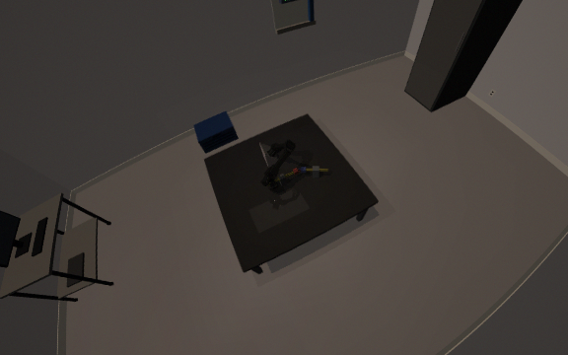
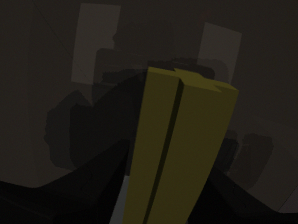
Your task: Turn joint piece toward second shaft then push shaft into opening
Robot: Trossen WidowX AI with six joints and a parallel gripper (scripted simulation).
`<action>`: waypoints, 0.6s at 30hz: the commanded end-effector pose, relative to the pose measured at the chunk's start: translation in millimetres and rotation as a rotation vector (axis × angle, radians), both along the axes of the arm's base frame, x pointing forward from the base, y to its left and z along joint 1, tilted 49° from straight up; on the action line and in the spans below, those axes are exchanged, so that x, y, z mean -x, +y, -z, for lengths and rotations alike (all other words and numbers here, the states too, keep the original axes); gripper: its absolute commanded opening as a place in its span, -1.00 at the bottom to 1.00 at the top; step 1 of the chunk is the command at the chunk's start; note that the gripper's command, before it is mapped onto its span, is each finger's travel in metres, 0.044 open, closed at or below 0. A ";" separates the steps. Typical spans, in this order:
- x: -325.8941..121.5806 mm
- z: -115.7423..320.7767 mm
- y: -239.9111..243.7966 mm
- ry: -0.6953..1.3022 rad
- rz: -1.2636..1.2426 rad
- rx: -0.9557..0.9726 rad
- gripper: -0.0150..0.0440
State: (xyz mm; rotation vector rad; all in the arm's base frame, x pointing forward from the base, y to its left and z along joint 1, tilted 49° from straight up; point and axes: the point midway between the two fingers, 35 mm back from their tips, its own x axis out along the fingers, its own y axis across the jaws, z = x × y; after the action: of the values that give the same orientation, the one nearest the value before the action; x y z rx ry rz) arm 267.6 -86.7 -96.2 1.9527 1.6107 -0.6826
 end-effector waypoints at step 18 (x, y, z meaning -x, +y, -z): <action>0.1 0.0 -0.1 0.000 -0.001 0.000 1.00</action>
State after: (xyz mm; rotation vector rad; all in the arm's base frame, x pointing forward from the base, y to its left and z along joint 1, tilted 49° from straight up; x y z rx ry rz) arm 267.5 -86.7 -96.2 1.9523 1.6111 -0.6829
